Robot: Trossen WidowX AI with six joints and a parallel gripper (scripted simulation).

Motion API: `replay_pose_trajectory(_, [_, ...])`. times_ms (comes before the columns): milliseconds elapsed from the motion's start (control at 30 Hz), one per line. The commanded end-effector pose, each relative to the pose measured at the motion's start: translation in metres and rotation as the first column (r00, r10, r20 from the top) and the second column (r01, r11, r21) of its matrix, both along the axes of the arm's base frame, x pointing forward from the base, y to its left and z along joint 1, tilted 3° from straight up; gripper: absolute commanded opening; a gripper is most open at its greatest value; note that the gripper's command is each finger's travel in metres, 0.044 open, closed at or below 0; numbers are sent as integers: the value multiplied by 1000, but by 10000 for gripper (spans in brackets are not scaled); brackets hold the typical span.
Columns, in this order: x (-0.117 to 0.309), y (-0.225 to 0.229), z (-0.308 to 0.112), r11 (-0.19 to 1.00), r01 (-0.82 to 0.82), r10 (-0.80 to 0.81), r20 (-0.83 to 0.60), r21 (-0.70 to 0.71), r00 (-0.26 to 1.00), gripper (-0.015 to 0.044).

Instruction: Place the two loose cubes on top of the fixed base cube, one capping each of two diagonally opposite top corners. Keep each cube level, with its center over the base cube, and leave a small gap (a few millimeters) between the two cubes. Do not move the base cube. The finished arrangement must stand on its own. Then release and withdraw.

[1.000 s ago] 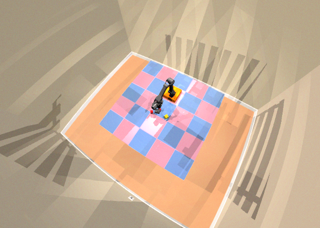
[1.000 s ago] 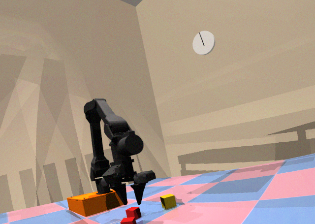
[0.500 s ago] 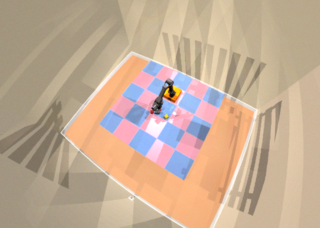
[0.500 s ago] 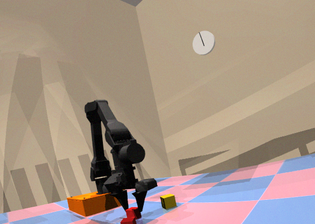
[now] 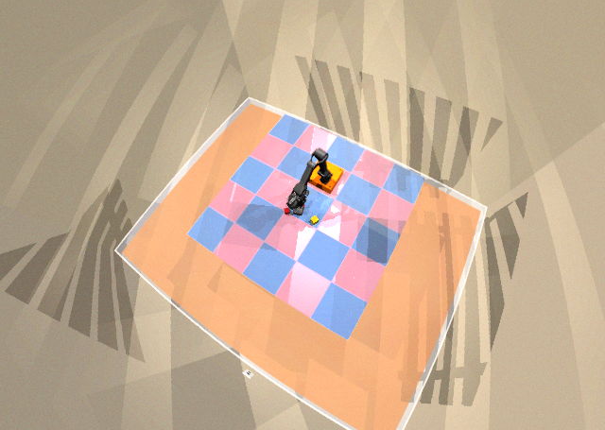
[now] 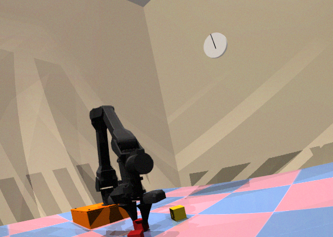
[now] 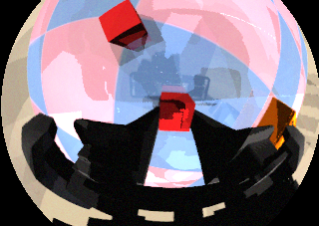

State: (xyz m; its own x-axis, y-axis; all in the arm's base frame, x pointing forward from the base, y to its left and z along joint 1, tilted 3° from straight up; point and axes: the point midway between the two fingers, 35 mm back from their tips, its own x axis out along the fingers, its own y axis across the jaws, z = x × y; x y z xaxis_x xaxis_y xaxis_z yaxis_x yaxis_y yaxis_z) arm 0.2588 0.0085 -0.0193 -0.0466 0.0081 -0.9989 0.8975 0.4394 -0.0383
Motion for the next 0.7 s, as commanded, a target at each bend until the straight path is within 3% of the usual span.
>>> replay_pose_trajectory(0, [5, -1, 11, 1000, -3, 3, 9, -5, 1000, 105])
replay_pose_trajectory(667, [10, 0, 72, 1000, -3, 3, 9, -5, 1000, 105])
